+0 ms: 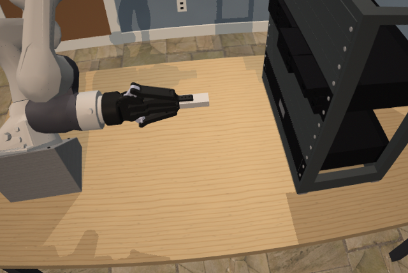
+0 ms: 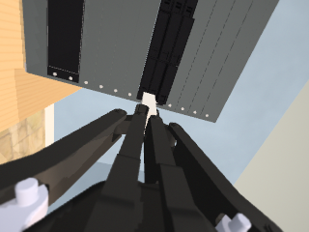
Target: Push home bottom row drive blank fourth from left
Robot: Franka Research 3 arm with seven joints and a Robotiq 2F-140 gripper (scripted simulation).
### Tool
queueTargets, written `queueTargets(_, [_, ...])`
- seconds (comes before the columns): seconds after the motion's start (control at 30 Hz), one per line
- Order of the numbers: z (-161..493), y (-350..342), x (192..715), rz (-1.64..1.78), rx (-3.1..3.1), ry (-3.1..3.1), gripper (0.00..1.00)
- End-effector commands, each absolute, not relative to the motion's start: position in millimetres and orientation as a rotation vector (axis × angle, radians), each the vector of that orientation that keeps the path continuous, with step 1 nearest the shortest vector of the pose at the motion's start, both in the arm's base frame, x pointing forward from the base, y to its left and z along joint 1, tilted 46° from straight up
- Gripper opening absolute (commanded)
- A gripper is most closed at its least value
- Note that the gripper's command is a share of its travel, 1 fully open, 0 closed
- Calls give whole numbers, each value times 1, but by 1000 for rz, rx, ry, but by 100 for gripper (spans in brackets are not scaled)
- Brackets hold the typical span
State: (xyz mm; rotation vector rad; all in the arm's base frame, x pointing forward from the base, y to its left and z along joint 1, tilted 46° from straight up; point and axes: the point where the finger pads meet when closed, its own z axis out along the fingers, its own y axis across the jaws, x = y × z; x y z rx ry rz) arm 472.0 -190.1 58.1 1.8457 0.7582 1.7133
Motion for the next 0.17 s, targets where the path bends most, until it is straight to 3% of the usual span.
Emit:
queueTargets(0.0, [60,-191,472,1714,1838,760,0])
queueTargets(0.13, [60,-191,472,1714,1838,760,0])
